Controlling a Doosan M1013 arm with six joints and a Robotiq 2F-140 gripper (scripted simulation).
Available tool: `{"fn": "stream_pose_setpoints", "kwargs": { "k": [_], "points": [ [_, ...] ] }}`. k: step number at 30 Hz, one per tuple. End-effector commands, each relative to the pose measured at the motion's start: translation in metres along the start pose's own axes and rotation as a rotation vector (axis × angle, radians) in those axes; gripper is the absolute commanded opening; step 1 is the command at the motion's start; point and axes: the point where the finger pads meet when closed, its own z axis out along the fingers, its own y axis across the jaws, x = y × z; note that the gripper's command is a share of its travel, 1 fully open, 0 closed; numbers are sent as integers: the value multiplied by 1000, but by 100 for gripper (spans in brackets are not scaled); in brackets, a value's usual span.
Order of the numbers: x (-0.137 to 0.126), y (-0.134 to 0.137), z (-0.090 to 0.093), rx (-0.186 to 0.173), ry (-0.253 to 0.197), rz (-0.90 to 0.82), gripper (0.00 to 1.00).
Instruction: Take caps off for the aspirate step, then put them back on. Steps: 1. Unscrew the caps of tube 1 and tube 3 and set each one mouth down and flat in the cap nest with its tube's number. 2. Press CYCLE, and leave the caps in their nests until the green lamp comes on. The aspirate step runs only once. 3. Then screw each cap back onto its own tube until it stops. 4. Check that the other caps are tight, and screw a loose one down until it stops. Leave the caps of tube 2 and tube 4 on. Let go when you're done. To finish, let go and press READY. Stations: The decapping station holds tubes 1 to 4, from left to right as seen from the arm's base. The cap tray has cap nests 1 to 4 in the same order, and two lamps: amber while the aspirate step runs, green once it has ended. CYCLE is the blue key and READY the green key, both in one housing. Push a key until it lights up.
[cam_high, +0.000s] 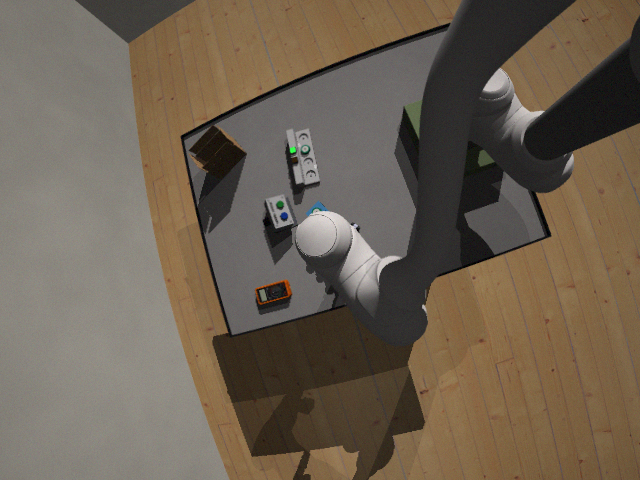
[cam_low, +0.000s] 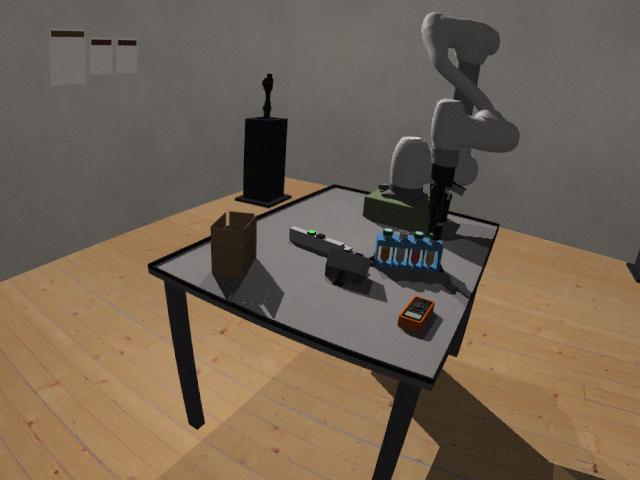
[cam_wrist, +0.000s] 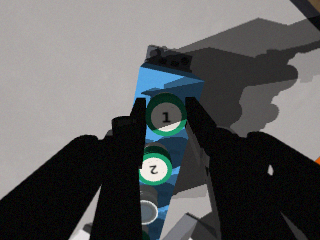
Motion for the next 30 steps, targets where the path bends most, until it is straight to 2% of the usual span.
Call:
{"fn": "stream_pose_setpoints", "kwargs": {
  "k": [1,7,9,14,19,20,30],
  "points": [
    [0,1,-1,0,-12,199,30],
    [0,1,-1,-2,-12,499,30],
    [0,1,-1,-2,-12,499,30],
    [0,1,0,-3,-12,747,30],
    [0,1,0,-3,-12,747,30],
    [0,1,0,-3,-12,747,41],
    [0,1,0,-3,-12,746,41]
  ]
}}
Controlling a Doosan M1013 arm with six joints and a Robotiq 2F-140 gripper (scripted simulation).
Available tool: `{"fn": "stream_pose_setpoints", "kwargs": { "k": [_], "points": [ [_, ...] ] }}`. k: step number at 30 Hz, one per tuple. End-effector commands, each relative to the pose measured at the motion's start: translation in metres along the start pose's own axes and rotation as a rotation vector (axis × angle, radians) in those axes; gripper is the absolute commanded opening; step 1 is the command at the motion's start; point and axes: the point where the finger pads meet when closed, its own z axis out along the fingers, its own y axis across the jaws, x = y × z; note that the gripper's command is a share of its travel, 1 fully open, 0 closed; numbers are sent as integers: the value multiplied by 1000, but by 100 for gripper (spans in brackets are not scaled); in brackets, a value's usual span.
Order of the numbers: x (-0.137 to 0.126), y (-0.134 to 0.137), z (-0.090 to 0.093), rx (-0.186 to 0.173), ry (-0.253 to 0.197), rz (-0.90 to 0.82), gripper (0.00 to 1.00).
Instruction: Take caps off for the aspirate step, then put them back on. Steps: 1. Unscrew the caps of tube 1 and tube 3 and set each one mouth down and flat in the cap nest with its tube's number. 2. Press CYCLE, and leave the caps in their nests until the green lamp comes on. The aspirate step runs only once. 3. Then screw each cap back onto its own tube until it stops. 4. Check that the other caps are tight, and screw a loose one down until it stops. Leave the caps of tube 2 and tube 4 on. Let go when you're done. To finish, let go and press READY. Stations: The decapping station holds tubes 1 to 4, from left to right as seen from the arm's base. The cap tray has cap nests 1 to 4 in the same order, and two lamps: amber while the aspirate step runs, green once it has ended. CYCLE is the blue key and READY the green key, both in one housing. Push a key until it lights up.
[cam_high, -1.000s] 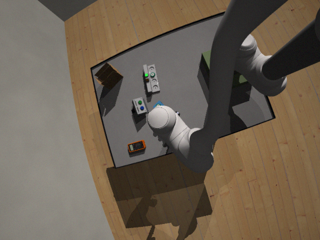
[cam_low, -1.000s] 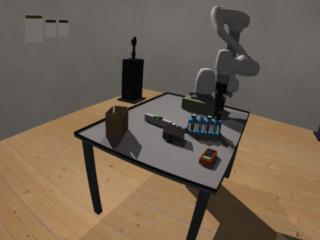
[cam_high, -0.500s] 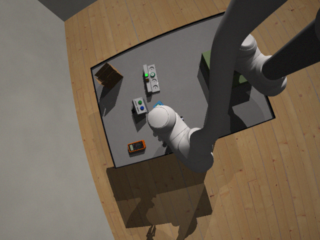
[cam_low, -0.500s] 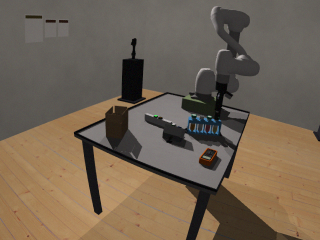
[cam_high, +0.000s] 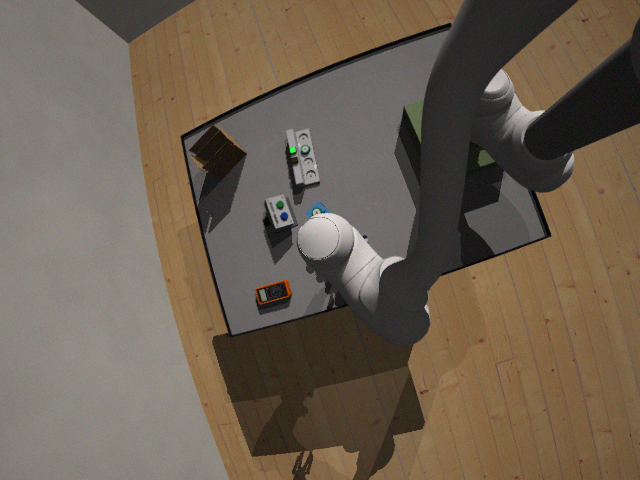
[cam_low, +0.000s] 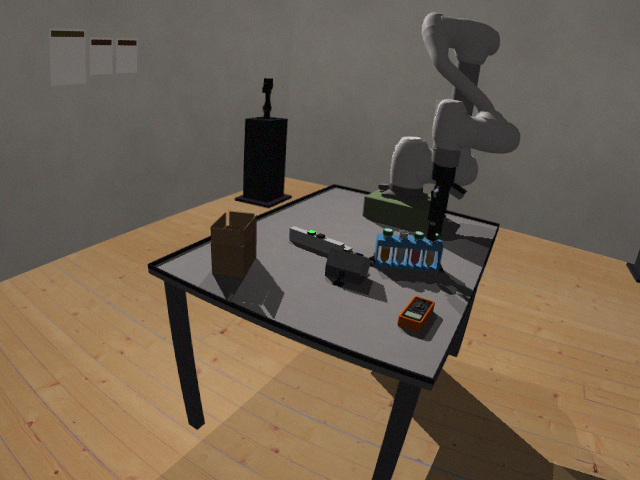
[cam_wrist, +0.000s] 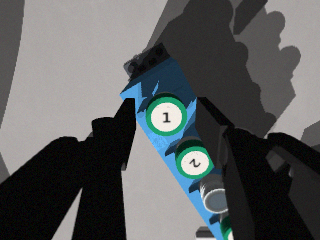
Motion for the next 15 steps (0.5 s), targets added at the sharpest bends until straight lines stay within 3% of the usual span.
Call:
{"fn": "stream_pose_setpoints", "kwargs": {
  "k": [1,15],
  "points": [
    [0,0,-1,-1,1,0,41],
    [0,0,-1,-1,0,-439,41]
  ]
}}
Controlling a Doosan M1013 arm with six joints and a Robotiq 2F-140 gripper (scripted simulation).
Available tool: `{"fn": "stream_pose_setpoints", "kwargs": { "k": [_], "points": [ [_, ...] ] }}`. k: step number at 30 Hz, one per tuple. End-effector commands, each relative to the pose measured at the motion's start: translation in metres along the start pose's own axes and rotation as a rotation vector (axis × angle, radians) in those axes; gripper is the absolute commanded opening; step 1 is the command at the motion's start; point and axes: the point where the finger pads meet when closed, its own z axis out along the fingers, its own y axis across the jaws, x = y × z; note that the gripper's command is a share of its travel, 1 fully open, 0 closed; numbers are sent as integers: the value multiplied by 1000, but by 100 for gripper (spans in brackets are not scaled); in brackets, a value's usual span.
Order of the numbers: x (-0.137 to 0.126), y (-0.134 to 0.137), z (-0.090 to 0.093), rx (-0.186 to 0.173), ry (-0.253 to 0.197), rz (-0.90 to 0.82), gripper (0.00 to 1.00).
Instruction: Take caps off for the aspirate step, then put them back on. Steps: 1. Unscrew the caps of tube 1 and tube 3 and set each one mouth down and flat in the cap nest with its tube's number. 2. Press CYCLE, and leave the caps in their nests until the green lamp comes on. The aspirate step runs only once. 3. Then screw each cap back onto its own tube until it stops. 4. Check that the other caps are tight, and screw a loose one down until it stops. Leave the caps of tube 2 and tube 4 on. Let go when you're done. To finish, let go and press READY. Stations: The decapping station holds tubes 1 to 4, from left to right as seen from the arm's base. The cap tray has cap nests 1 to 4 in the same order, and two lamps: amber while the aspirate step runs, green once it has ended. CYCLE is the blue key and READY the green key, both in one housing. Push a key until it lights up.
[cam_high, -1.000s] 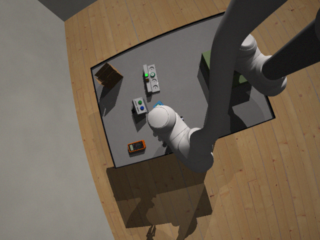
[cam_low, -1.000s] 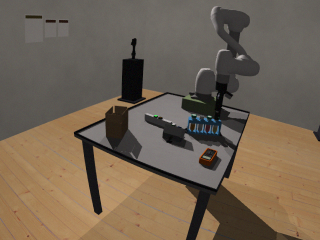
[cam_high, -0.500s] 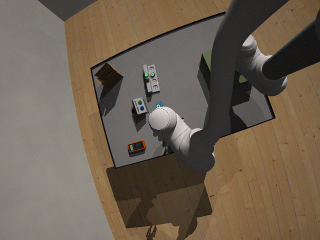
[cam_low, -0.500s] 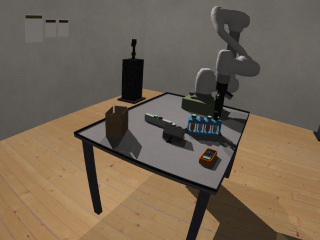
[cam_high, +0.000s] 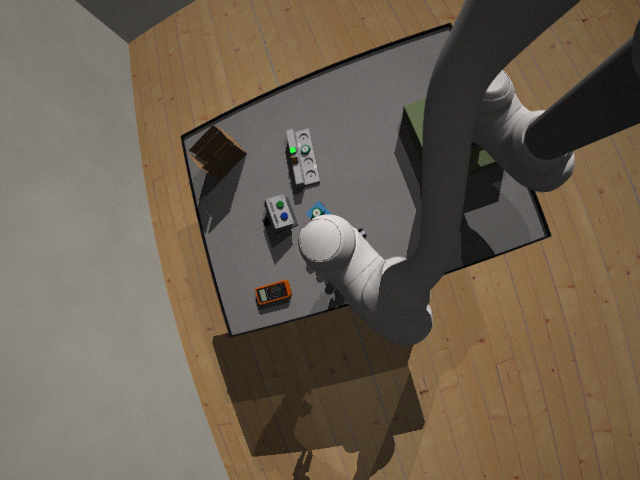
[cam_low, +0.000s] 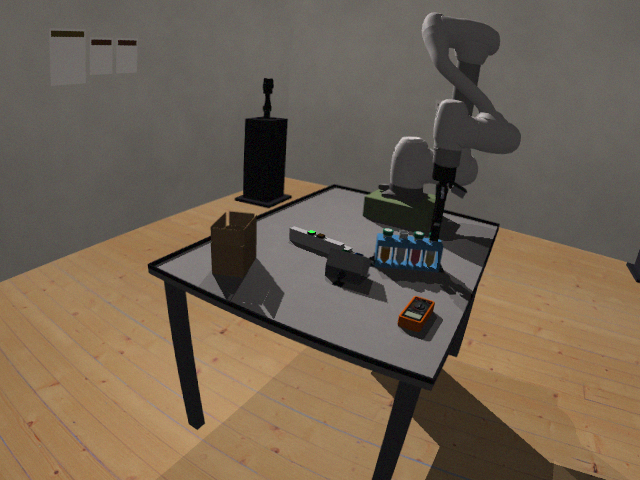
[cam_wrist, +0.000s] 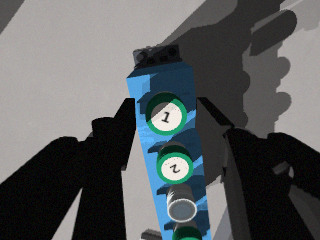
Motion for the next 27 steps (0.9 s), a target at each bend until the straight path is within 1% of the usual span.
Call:
{"fn": "stream_pose_setpoints", "kwargs": {
  "k": [1,13,15,17,21,22,27],
  "points": [
    [0,0,-1,0,10,-116,41],
    [0,0,-1,-2,10,-596,41],
    [0,0,-1,-2,10,-596,41],
    [0,0,-1,-3,10,-676,41],
    [0,0,-1,-3,10,-683,41],
    [0,0,-1,-3,10,-683,30],
    [0,0,-1,-3,10,-683,30]
  ]
}}
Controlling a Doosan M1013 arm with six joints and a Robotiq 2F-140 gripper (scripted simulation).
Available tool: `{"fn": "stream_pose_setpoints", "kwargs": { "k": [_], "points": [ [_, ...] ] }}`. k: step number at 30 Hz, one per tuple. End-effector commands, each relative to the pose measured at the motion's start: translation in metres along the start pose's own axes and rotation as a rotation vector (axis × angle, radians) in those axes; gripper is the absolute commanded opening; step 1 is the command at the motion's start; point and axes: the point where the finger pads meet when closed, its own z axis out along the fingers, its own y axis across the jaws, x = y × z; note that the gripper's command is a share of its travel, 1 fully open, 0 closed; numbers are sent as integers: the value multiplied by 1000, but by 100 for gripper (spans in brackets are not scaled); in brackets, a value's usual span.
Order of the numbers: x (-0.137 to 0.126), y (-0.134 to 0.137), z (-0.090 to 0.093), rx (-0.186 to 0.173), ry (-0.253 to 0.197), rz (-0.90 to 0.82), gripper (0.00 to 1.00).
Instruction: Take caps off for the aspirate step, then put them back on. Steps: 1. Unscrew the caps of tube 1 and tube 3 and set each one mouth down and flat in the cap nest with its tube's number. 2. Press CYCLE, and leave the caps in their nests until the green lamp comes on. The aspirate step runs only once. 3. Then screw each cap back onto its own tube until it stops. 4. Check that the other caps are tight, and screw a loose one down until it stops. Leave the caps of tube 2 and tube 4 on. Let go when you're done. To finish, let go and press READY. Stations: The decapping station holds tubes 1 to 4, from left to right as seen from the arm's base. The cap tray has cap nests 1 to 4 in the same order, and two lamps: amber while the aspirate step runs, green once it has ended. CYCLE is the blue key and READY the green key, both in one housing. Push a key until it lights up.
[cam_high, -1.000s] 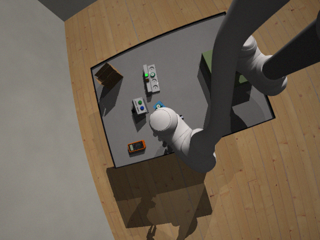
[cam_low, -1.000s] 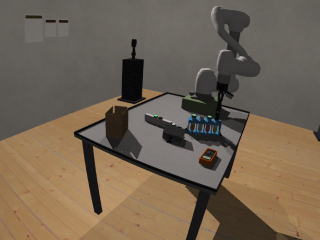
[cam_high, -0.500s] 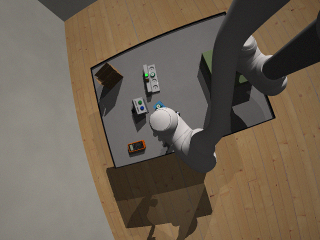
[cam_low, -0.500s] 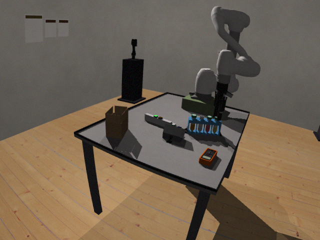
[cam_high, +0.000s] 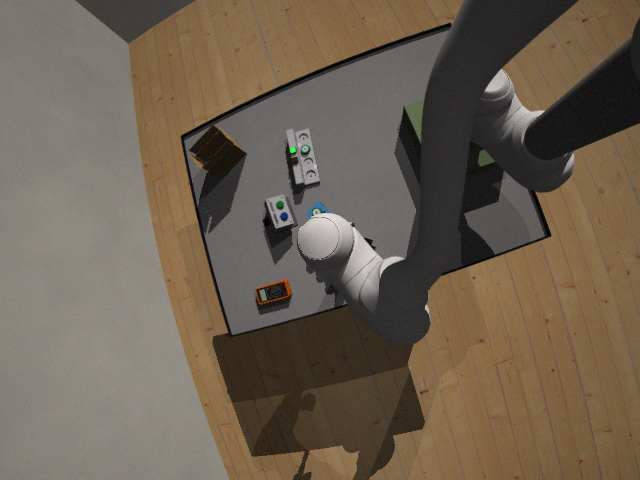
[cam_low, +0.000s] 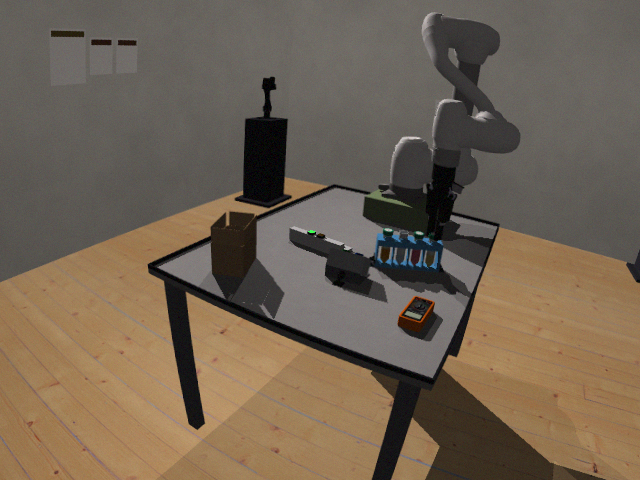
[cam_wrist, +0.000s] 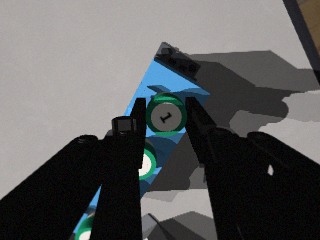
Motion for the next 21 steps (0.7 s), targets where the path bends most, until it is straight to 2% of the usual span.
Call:
{"fn": "stream_pose_setpoints", "kwargs": {
  "k": [1,9,20,21],
  "points": [
    [0,1,-1,-1,0,0,30],
    [0,1,-1,-1,0,0,30],
    [0,1,-1,-1,0,550,30],
    [0,1,-1,-1,0,550,30]
  ]
}}
